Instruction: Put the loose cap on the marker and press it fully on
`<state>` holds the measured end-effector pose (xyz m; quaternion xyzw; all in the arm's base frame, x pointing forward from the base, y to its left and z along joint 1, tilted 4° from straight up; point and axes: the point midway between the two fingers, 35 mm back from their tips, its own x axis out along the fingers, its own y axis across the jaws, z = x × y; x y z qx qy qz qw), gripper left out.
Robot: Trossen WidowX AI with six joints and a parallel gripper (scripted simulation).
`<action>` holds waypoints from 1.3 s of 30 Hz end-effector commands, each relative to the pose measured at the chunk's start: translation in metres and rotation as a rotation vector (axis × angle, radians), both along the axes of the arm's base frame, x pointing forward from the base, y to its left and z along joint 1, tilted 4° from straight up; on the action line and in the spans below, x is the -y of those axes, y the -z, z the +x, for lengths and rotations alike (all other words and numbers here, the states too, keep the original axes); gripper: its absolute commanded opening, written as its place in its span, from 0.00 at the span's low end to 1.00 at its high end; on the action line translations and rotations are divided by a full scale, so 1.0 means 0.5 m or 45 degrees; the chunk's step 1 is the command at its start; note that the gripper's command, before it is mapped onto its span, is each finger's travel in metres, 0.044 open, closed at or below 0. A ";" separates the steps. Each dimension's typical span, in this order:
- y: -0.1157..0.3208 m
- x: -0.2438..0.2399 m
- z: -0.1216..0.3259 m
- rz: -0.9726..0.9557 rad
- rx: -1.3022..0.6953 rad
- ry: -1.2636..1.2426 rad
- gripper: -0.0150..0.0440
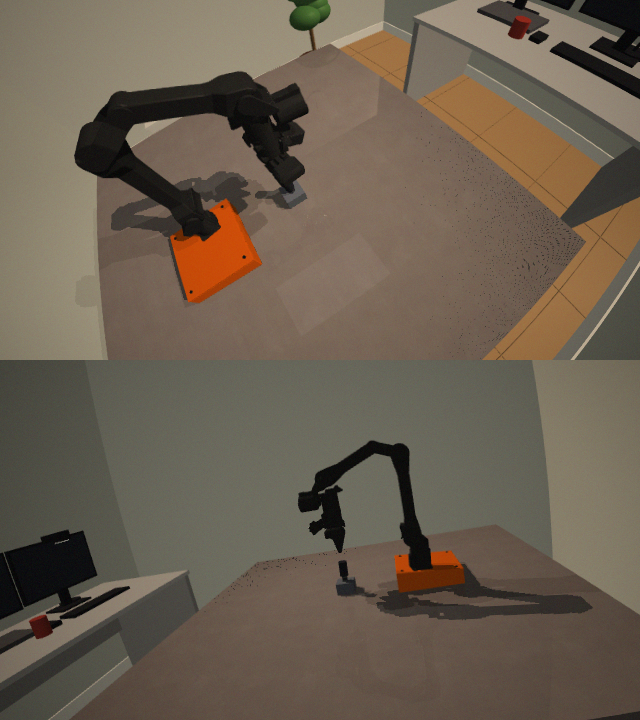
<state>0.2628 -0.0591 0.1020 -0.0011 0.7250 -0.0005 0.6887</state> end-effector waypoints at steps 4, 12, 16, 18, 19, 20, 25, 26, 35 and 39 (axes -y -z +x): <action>0.004 -0.001 -0.002 -0.009 -0.001 0.143 0.25; 0.016 -0.001 -0.003 -0.009 -0.001 0.143 0.25; 0.029 -0.001 -0.003 -0.009 -0.001 0.143 0.25; 0.035 -0.001 -0.004 -0.009 -0.001 0.143 0.25; 0.038 -0.001 -0.004 -0.009 -0.001 0.143 0.25; 0.041 -0.001 -0.004 -0.009 -0.001 0.143 0.25; 0.056 0.000 -0.005 -0.009 -0.001 0.143 0.25; 0.059 0.000 -0.005 -0.009 -0.002 0.143 0.25; 0.084 0.000 -0.005 -0.009 -0.001 0.143 0.25; 0.073 0.000 0.000 -0.009 0.012 0.141 0.25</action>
